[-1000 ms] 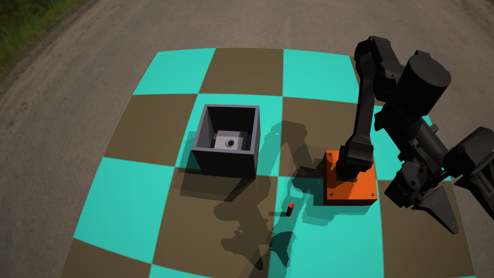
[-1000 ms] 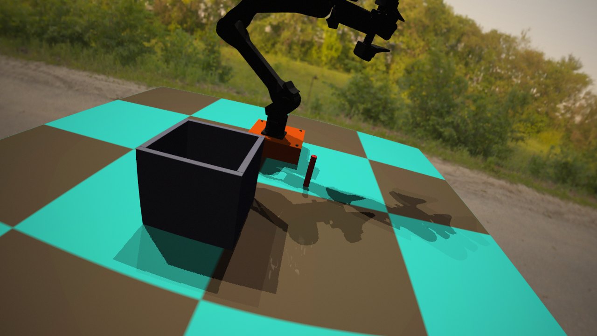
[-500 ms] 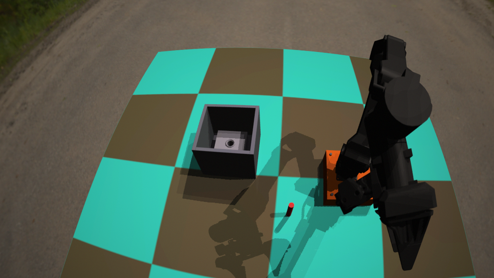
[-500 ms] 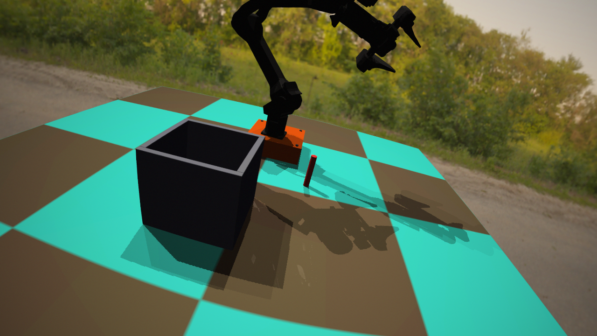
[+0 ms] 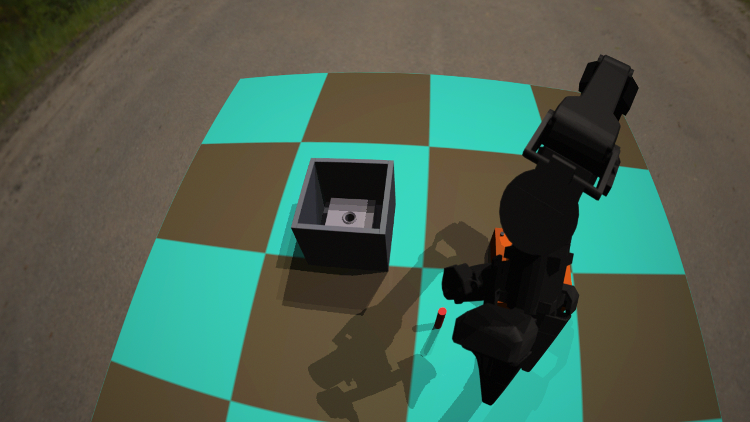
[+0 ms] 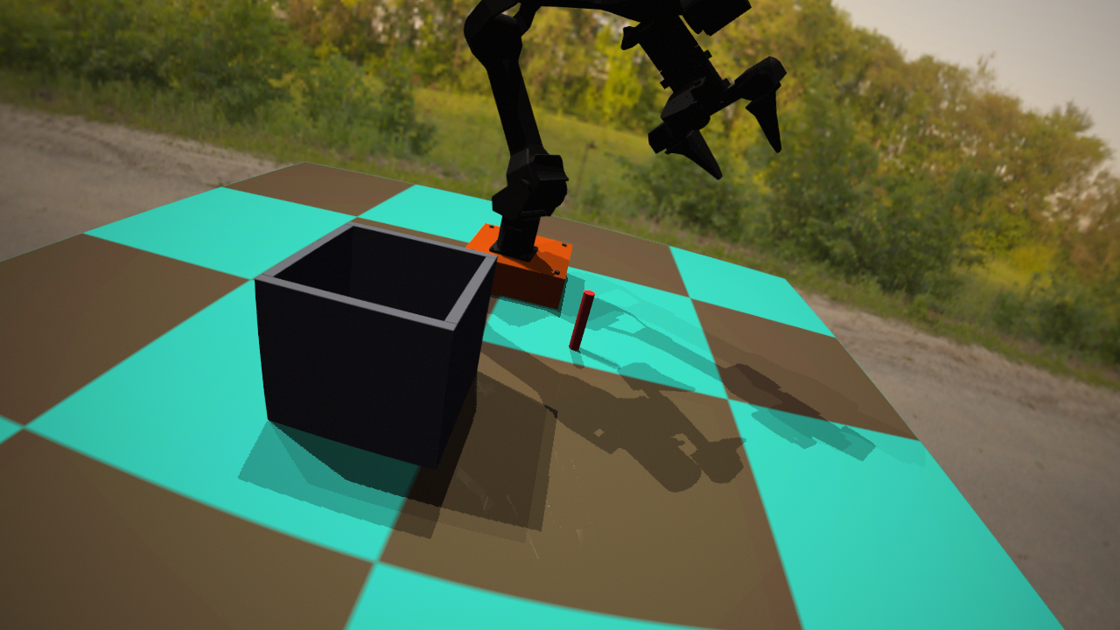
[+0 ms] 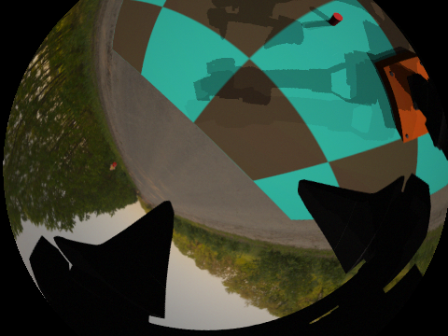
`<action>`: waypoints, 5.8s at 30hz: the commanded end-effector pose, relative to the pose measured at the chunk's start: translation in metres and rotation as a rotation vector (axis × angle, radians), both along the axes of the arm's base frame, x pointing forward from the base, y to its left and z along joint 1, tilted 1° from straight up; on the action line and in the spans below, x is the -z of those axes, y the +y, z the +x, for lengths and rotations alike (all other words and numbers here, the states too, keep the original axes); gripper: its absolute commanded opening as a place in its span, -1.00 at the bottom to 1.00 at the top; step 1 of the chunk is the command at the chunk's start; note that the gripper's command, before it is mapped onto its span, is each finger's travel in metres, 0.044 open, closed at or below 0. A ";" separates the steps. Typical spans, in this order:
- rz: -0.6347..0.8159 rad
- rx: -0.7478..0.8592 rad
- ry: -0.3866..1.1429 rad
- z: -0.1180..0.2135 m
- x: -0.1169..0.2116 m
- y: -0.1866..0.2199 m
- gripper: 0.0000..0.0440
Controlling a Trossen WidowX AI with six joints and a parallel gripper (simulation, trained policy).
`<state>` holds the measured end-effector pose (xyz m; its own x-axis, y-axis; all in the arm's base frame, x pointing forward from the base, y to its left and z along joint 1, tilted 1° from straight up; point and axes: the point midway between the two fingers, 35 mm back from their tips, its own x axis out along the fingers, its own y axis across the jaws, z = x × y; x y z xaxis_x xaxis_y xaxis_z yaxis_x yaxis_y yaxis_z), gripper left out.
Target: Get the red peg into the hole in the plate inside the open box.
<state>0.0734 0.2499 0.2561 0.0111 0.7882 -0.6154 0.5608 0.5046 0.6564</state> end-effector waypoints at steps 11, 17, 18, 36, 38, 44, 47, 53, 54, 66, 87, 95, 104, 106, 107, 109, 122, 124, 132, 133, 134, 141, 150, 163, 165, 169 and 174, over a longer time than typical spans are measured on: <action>-0.343 0.271 0.135 0.047 0.055 -0.041 1.00; -0.487 0.355 0.201 0.058 0.077 -0.063 1.00; -0.508 0.366 0.211 0.059 0.080 -0.066 1.00; -0.767 0.438 0.348 0.065 0.134 -0.104 1.00; -0.784 0.438 0.358 0.065 0.140 -0.106 1.00; -0.825 0.449 0.382 0.066 0.164 -0.111 1.00; -0.836 0.457 0.391 0.067 0.176 -0.113 1.00; -0.851 0.483 0.402 0.068 0.198 -0.117 1.00; -0.853 0.488 0.403 0.068 0.201 -0.118 0.99; -0.848 0.517 0.404 0.076 0.230 -0.117 0.17; -0.707 0.509 0.367 0.098 0.210 -0.097 -1.00; -0.621 0.523 0.322 0.111 0.179 -0.091 -1.00; -0.561 0.540 0.231 0.129 0.138 -0.096 -1.00; -0.554 0.546 0.208 0.133 0.129 -0.100 -1.00; -0.551 0.550 0.197 0.135 0.124 -0.102 -1.00; -0.546 0.559 0.174 0.139 0.114 -0.107 -1.00; -0.583 0.658 0.074 0.166 0.072 -0.152 -1.00; -0.596 0.673 0.071 0.170 0.070 -0.160 -1.00; -0.646 0.719 0.083 0.181 0.067 -0.189 -1.00; -0.651 0.724 0.086 0.183 0.067 -0.192 -1.00; -0.656 0.728 0.089 0.184 0.067 -0.195 -1.00; -0.685 0.752 0.115 0.194 0.068 -0.216 -1.00; -0.707 0.765 0.151 0.208 0.074 -0.239 -1.00; -0.725 0.756 0.196 0.227 0.092 -0.266 -1.00; -0.728 0.753 0.203 0.230 0.097 -0.270 -1.00; -0.731 0.742 0.214 0.235 0.107 -0.276 -1.00; -0.727 0.727 0.222 0.243 0.121 -0.279 -1.00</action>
<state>0.3128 -0.0282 0.1411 0.1657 0.0685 -0.9838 0.9585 0.2234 0.1770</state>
